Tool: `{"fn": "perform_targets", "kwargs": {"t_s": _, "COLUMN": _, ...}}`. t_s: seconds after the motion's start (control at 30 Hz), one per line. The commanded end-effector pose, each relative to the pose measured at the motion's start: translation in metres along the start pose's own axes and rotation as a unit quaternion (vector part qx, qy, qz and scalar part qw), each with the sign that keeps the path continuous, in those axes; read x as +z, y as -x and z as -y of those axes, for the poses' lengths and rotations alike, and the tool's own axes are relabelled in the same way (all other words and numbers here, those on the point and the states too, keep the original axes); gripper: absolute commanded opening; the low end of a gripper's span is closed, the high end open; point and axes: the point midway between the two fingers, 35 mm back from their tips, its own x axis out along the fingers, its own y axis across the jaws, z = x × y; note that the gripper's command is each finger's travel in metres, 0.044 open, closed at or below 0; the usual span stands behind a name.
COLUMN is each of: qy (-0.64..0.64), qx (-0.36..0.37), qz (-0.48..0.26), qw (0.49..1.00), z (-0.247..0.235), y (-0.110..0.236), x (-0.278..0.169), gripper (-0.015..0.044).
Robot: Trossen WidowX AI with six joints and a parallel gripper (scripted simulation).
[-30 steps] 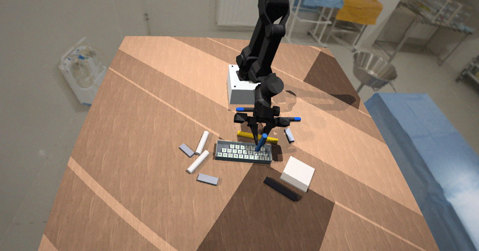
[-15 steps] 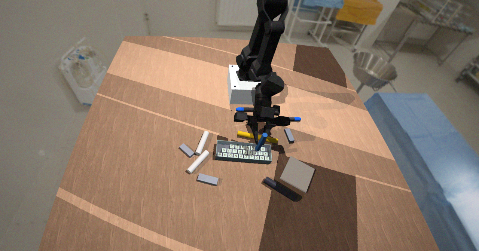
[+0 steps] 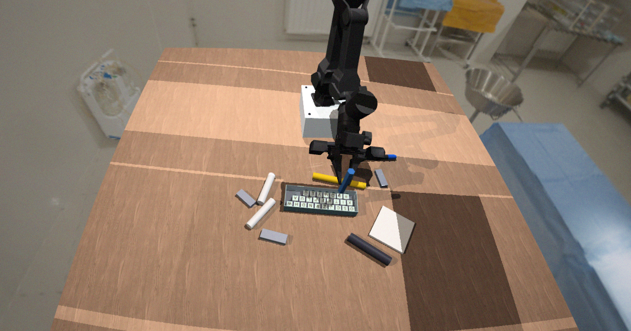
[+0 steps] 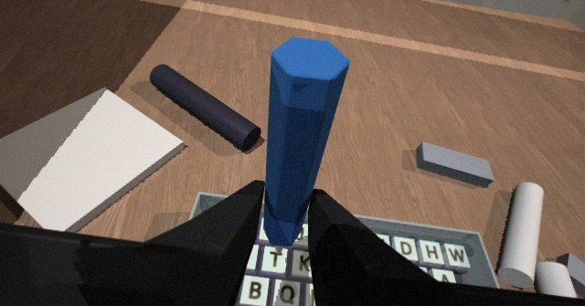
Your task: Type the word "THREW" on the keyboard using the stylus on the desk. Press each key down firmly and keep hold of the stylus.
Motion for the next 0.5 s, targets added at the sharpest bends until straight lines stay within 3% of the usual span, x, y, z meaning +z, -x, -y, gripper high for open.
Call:
{"fn": "perform_targets", "kwargs": {"t_s": 0.0, "qy": -0.002, "qx": 0.000, "qz": 0.002, "qw": 1.000, "z": 0.0000, "y": 0.0033, "x": 0.0064, "gripper": 0.0081}}
{"fn": "perform_targets", "kwargs": {"t_s": 0.1, "qy": 0.000, "qx": 0.000, "qz": 0.001, "qw": 1.000, "z": 0.0001, "y": 0.0028, "x": 0.0043, "gripper": 0.0085}}
{"fn": "perform_targets", "kwargs": {"t_s": 0.3, "qy": 0.000, "qx": 0.000, "qz": 0.001, "qw": 1.000, "z": 0.0001, "y": 0.0028, "x": 0.0043, "gripper": 0.0045}}
{"fn": "perform_targets", "kwargs": {"t_s": 0.37, "qy": -0.001, "qx": 0.000, "qz": 0.001, "qw": 1.000, "z": 0.0014, "y": 0.0022, "x": 0.0046, "gripper": 0.0000}}
{"fn": "perform_targets", "kwargs": {"t_s": 0.47, "qy": -0.001, "qx": 0.001, "qz": -0.001, "qw": 1.000, "z": 0.0066, "y": 0.0000, "x": 0.0056, "gripper": 0.0000}}
